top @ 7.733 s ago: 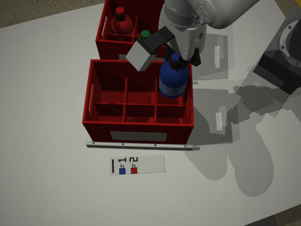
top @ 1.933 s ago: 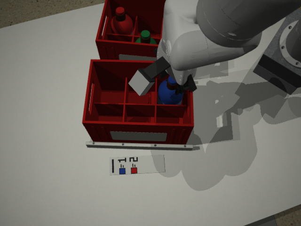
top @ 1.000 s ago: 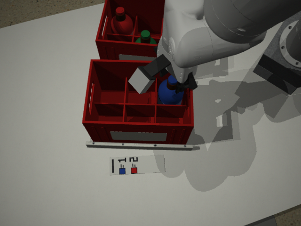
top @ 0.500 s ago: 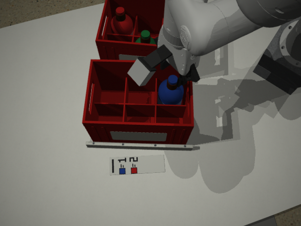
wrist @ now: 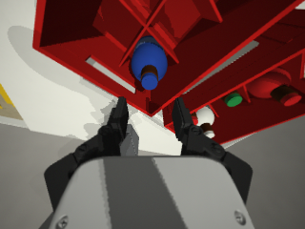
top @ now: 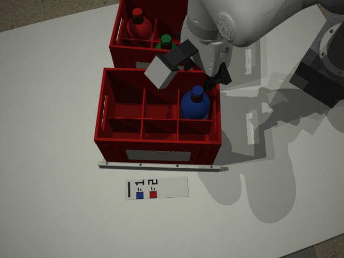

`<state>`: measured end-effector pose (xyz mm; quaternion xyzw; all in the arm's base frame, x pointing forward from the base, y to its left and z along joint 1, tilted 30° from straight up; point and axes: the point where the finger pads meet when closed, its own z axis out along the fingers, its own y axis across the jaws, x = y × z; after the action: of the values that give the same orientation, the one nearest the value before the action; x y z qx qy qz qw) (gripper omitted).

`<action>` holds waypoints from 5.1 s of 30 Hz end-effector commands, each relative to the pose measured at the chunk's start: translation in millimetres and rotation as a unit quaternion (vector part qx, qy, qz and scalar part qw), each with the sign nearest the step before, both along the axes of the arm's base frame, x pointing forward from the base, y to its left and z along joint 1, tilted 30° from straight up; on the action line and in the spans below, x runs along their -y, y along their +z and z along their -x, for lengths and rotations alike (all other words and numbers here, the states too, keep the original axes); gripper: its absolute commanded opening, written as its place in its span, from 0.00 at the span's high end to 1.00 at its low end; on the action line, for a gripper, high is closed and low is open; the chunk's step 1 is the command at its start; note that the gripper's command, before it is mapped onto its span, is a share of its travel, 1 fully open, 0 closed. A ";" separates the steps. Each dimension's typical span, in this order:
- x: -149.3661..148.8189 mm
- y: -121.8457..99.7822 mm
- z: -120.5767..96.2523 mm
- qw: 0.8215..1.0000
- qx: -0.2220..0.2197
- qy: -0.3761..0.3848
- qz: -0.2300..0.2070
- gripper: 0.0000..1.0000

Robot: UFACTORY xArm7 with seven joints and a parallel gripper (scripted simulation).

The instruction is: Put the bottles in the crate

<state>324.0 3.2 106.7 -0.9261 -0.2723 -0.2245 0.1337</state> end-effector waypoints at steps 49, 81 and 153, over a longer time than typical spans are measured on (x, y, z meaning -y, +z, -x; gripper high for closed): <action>170.7 -30.5 -88.1 1.000 0.000 -0.001 0.001 0.35; 253.9 -48.0 -132.6 1.000 0.000 -0.001 0.001 0.35; 223.3 -119.5 -160.9 1.000 0.000 -0.001 0.001 0.35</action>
<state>483.0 -219.3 -10.6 -0.9261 -0.2726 -0.2232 0.1347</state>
